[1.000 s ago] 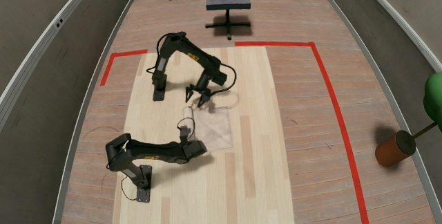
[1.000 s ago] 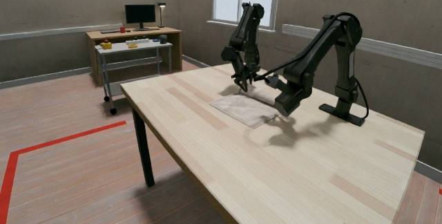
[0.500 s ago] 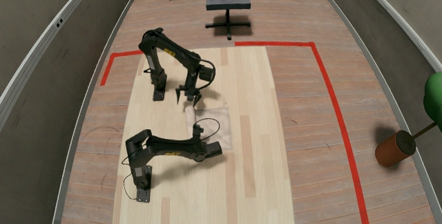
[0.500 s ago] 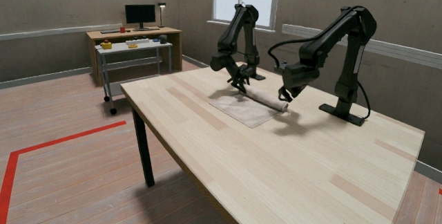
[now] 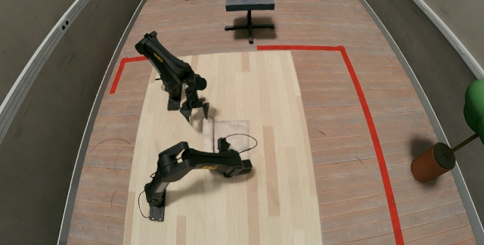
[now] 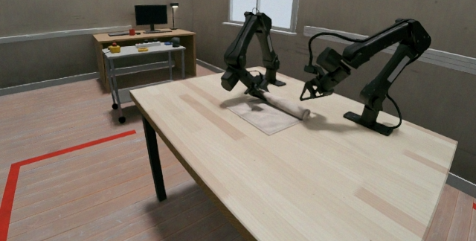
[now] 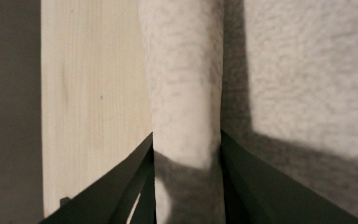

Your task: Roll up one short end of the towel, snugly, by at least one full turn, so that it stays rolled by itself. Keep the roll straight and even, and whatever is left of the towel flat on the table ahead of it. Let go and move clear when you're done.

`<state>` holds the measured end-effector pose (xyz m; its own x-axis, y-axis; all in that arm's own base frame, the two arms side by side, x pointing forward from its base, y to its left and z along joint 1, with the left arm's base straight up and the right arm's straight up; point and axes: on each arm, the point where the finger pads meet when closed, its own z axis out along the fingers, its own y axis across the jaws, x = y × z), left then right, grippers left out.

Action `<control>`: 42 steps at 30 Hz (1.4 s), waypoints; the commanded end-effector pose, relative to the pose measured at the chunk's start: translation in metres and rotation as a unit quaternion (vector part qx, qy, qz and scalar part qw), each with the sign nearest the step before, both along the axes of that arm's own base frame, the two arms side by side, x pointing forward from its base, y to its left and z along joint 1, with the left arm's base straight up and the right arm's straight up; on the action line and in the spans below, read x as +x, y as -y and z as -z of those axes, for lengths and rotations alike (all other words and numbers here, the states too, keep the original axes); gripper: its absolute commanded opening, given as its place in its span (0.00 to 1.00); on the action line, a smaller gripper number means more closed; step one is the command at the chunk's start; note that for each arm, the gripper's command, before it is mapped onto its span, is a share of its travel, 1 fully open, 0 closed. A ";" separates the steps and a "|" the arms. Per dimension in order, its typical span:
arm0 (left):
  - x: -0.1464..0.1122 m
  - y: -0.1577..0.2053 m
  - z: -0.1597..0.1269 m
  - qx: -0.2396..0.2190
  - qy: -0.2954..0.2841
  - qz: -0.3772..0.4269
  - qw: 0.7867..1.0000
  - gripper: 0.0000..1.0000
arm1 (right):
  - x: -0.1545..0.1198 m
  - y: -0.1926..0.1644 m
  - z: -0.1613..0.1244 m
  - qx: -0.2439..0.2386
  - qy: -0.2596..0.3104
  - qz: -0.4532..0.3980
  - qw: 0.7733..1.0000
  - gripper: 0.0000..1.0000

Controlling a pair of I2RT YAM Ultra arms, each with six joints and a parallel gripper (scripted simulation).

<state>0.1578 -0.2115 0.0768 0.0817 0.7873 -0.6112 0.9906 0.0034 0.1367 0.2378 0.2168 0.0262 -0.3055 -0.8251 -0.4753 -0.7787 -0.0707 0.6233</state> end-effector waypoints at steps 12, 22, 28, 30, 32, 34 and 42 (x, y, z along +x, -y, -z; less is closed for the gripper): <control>0.029 0.009 -0.008 -0.012 0.106 -0.035 0.994 0.98 | -0.003 0.001 -0.009 0.001 -0.056 -0.009 0.998 0.33; 0.035 0.009 -0.004 -0.014 0.106 -0.010 0.994 0.98 | -0.003 0.001 -0.002 0.001 -0.056 -0.009 0.998 0.33; 0.033 0.010 0.020 -0.014 0.106 -0.010 0.994 0.98 | -0.003 0.001 -0.002 0.001 -0.056 -0.009 0.998 0.33; 0.033 0.010 0.029 -0.014 0.106 -0.010 0.994 0.98 | -0.003 0.001 -0.002 0.001 -0.056 -0.009 0.998 0.33; 0.032 0.010 0.038 -0.014 0.106 -0.010 0.994 0.98 | -0.003 0.001 -0.002 0.001 -0.056 -0.009 0.998 0.33; 0.032 0.010 0.044 -0.014 0.106 -0.011 0.994 0.98 | -0.003 0.001 -0.002 0.001 -0.056 -0.009 0.998 0.33; 0.034 0.017 0.045 -0.014 0.106 -0.011 0.994 0.98 | -0.003 0.001 -0.002 0.001 -0.056 -0.009 0.998 0.33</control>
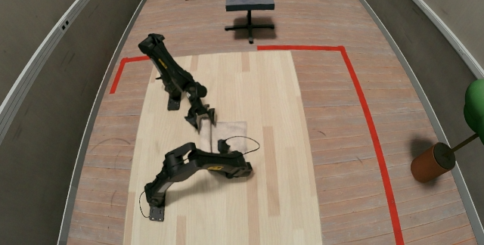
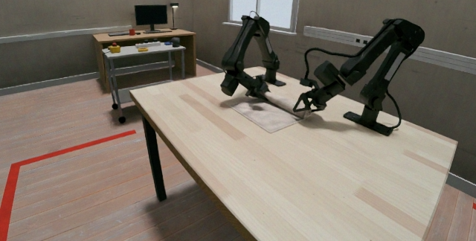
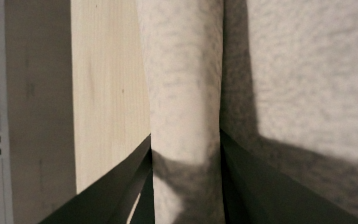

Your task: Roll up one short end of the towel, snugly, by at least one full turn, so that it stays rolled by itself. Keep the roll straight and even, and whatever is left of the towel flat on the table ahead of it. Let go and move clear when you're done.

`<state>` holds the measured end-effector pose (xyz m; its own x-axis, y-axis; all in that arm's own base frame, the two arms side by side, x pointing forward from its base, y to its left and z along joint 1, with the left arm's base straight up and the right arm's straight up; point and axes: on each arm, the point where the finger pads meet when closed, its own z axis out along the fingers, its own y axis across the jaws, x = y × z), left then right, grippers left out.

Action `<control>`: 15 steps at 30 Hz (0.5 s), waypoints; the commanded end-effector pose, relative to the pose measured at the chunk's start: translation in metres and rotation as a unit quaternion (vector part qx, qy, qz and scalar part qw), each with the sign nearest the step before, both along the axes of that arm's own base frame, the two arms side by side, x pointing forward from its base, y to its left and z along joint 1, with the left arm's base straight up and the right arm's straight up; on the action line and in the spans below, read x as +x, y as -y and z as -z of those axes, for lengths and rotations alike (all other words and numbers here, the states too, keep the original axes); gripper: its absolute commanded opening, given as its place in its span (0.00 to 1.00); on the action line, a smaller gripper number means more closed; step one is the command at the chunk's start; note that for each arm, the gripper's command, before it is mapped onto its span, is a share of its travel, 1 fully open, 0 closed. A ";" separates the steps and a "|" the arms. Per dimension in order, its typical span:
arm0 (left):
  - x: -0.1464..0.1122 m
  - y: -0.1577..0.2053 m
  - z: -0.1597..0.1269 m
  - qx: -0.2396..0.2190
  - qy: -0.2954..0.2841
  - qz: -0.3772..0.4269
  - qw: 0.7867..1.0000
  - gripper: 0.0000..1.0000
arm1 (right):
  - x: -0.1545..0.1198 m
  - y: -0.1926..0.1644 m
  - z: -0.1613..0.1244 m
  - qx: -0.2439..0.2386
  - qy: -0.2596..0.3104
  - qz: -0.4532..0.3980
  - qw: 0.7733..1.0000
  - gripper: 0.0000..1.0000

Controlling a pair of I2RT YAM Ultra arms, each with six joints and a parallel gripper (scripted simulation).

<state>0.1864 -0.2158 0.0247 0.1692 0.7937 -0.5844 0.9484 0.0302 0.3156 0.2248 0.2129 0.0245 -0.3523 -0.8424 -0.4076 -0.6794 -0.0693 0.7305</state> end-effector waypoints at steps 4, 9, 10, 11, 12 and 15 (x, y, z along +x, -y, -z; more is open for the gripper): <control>0.007 0.015 -0.009 -0.016 0.015 0.005 1.000 0.89 | 0.010 -0.003 -0.004 0.013 0.016 0.002 1.000 0.33; 0.007 0.015 -0.009 -0.016 0.015 0.005 1.000 0.68 | 0.010 -0.003 -0.004 0.013 0.016 0.002 1.000 0.33; 0.007 0.015 -0.009 -0.016 0.015 0.005 1.000 0.64 | 0.010 -0.003 -0.004 0.013 0.016 0.002 1.000 0.33; 0.007 0.015 -0.009 -0.016 0.015 0.005 1.000 0.64 | 0.010 -0.003 -0.004 0.013 0.016 0.002 1.000 0.33; 0.007 0.015 -0.009 -0.016 0.015 0.005 1.000 0.64 | 0.010 -0.003 -0.004 0.013 0.016 0.002 1.000 0.33; 0.007 0.015 -0.009 -0.016 0.015 0.005 1.000 0.51 | 0.010 -0.003 -0.004 0.013 0.016 0.002 1.000 0.33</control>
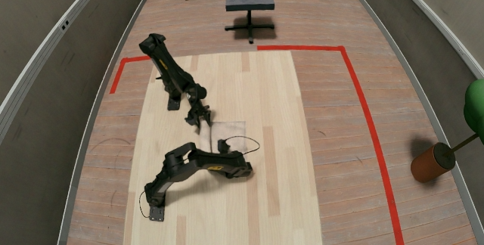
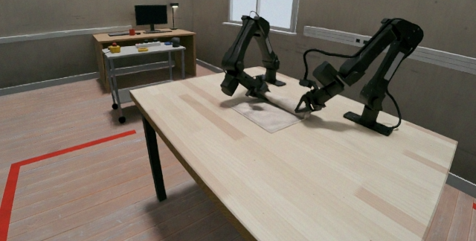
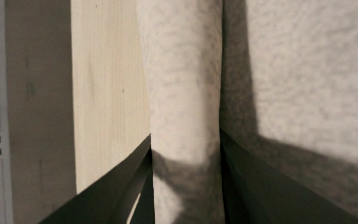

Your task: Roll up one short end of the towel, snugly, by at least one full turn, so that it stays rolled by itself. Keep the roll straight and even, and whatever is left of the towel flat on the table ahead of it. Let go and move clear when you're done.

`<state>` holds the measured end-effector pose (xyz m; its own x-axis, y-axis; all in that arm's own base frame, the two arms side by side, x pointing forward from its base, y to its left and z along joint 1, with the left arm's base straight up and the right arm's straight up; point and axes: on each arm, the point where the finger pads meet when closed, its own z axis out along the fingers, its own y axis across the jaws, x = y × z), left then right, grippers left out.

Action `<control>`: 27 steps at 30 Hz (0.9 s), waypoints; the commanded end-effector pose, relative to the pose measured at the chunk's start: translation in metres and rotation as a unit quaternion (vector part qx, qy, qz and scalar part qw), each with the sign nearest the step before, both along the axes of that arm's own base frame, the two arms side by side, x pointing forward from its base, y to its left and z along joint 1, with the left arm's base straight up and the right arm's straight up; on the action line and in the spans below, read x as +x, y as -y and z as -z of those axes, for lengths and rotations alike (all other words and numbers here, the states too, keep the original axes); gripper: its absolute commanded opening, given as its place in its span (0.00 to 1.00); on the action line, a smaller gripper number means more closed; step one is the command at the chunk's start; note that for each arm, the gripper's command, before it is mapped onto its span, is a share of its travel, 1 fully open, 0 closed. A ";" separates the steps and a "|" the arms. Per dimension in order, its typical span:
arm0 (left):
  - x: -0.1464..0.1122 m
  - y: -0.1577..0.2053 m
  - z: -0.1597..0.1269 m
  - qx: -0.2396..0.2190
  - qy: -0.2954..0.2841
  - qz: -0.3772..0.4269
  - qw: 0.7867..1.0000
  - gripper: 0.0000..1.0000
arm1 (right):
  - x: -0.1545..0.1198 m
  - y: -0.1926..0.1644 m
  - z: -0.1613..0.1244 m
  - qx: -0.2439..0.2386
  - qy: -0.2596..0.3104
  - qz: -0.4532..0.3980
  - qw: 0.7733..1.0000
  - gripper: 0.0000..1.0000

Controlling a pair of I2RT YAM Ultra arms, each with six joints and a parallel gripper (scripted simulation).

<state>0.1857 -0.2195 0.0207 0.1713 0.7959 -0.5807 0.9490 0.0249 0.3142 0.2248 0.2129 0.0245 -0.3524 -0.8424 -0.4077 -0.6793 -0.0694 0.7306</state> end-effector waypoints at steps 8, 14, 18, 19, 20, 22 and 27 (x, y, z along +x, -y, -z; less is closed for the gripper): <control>0.008 0.012 -0.012 -0.018 0.015 0.003 1.000 0.41 | 0.010 -0.003 -0.004 0.013 0.016 0.002 1.000 0.33; 0.008 0.012 -0.012 -0.018 0.015 0.003 1.000 0.40 | 0.010 -0.003 -0.004 0.013 0.016 0.002 1.000 0.33; 0.008 0.012 -0.012 -0.018 0.015 0.003 1.000 0.40 | 0.010 -0.003 -0.006 0.013 0.016 0.002 1.000 0.47; 0.008 0.012 -0.012 -0.018 0.015 0.003 1.000 0.40 | 0.010 -0.003 -0.007 0.013 0.016 0.002 1.000 0.50; 0.008 0.012 -0.012 -0.018 0.015 0.003 1.000 0.40 | 0.010 -0.003 -0.008 0.013 0.016 0.002 1.000 0.54; 0.008 0.012 -0.012 -0.018 0.015 0.003 1.000 0.40 | 0.010 -0.003 -0.010 0.013 0.016 0.002 1.000 0.61; 0.008 0.012 -0.012 -0.018 0.015 0.003 1.000 0.40 | 0.010 -0.003 -0.015 0.013 0.016 0.002 1.000 0.78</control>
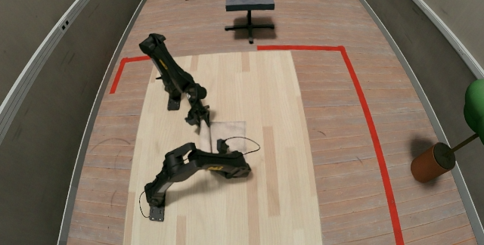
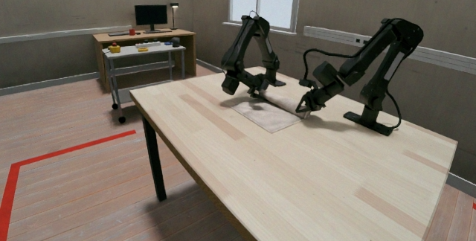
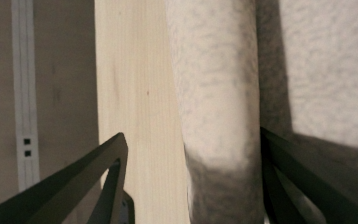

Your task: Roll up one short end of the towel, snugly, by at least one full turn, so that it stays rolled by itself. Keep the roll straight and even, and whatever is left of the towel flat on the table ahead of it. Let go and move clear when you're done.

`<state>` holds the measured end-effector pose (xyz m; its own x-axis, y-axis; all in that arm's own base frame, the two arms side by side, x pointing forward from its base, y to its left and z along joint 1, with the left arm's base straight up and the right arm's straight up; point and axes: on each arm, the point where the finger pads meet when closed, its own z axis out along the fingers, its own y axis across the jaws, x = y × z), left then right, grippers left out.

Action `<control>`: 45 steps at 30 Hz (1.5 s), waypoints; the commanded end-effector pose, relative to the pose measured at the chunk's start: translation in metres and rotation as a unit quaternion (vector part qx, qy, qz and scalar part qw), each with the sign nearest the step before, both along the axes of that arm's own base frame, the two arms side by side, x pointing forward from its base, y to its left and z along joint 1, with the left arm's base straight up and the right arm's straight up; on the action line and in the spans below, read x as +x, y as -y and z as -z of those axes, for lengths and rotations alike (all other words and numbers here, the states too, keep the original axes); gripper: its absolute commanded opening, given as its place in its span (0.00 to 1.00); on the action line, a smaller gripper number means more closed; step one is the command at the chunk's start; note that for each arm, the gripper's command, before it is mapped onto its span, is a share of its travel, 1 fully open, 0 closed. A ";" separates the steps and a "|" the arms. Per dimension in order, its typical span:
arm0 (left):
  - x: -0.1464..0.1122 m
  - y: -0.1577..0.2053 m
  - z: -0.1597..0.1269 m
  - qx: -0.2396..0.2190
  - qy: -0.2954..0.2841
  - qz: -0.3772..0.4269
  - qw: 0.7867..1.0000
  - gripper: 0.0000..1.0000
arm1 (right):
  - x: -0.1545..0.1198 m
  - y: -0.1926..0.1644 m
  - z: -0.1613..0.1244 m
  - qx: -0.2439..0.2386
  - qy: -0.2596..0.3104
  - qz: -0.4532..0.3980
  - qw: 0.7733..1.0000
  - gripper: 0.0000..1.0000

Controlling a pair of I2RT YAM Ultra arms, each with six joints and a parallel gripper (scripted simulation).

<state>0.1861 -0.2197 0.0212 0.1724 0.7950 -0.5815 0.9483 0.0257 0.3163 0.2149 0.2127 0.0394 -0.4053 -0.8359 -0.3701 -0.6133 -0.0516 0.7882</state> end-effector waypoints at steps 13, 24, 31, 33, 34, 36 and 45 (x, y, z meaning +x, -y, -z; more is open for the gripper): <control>0.007 0.012 -0.012 -0.018 0.014 0.003 1.000 0.40 | 0.042 0.016 -0.020 0.015 0.060 -0.008 0.998 0.85; 0.007 0.012 -0.012 -0.018 0.014 0.003 1.000 0.40 | 0.064 0.035 -0.039 0.015 0.060 -0.008 0.998 0.85; 0.007 0.012 -0.013 -0.019 -0.012 0.003 1.000 0.40 | 0.064 0.035 -0.039 0.015 0.060 -0.008 0.998 0.85; 0.007 0.012 -0.013 -0.020 -0.028 0.003 0.999 0.40 | 0.064 0.035 -0.039 0.015 0.060 -0.008 0.998 0.85; 0.007 0.012 -0.013 -0.020 -0.037 0.002 0.999 0.40 | 0.064 0.035 -0.039 0.015 0.060 -0.008 0.998 0.85; 0.007 0.012 -0.014 -0.021 -0.057 0.002 0.998 0.40 | 0.064 0.035 -0.039 0.015 0.060 -0.008 0.998 0.85; 0.007 0.012 -0.015 -0.025 -0.146 0.000 0.989 0.40 | 0.064 0.035 -0.039 0.015 0.060 -0.008 0.998 0.85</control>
<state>0.1936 -0.2247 0.0254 0.0414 0.7889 -0.6132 0.9911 0.0451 0.1250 0.2669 0.1741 0.0599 -0.3911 -0.8200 -0.4178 -0.7275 -0.0026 0.6861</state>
